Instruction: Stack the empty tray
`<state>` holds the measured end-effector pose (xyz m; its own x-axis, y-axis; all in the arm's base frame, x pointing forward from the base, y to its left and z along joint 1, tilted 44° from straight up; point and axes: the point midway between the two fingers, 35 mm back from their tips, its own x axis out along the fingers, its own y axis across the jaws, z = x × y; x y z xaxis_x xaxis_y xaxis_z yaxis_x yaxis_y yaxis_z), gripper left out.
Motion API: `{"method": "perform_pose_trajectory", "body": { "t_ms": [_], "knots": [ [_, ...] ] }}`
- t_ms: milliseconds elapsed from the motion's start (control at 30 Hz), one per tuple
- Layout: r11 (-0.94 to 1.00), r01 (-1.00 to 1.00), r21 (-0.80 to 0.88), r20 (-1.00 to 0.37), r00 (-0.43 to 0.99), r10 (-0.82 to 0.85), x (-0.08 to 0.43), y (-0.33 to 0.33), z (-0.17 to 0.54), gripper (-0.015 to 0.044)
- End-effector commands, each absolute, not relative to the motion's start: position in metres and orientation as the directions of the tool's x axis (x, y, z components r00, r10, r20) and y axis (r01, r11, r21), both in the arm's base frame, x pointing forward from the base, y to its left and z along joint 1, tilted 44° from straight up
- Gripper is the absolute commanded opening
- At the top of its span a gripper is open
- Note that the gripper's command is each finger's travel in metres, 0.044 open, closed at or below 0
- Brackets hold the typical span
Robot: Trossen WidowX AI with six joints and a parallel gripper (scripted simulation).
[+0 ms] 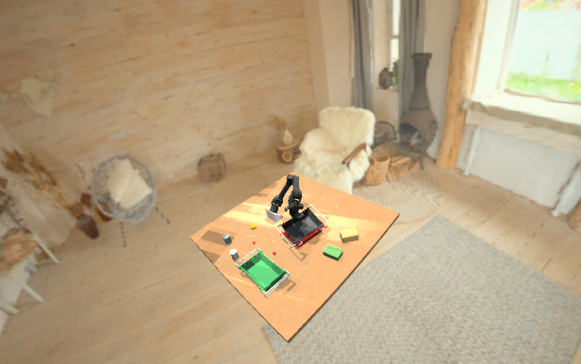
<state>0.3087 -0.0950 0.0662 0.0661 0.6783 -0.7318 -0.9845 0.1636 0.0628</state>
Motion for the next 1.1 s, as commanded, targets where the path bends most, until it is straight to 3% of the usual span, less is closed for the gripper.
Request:
{"method": "perform_pose_trajectory", "body": {
  "t_ms": [0, 1067],
  "knots": [
    [0.154, -0.985, 0.079, -0.729, 0.048, 0.683, 0.305, -0.091, 0.064, 0.0],
    [0.154, -0.985, 0.079, -0.729, 0.048, 0.683, 0.298, -0.075, 0.058, 0.0]
  ]
}}
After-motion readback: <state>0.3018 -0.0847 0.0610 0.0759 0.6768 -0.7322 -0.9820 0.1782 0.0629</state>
